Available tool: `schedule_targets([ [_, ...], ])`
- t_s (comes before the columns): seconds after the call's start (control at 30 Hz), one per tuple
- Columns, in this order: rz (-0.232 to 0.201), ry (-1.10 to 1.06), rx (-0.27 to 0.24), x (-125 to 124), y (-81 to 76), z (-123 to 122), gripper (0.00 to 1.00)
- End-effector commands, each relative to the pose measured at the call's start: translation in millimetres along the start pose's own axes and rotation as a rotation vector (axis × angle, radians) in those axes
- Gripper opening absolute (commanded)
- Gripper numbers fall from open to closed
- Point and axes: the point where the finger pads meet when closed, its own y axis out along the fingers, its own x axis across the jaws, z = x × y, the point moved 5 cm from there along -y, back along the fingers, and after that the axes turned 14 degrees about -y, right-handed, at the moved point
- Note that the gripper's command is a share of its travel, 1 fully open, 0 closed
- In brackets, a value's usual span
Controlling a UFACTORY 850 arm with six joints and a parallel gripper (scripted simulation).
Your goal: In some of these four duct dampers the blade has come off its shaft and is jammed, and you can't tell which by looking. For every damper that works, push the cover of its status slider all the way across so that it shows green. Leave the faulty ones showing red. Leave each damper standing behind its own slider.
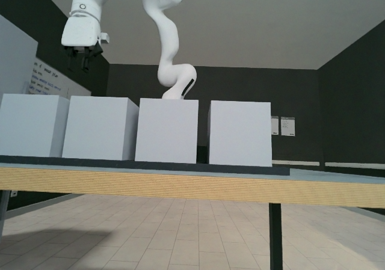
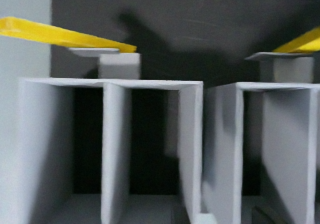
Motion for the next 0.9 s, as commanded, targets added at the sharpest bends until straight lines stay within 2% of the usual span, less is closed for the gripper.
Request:
schedule_targets([
  [0.0,0.005,0.002,0.004,32.3,-1.0,-10.3,0.39],
  [0.03,0.005,0.002,0.004,32.3,-1.0,-10.3,0.39],
  [0.07,0.006,0.003,0.007,55.5,-0.6,-14.8,0.39],
  [0.33,0.008,0.004,0.014,110.0,0.9,-20.8,0.39],
  [0.87,0.008,0.004,0.014,110.5,0.9,-20.8,0.39],
])
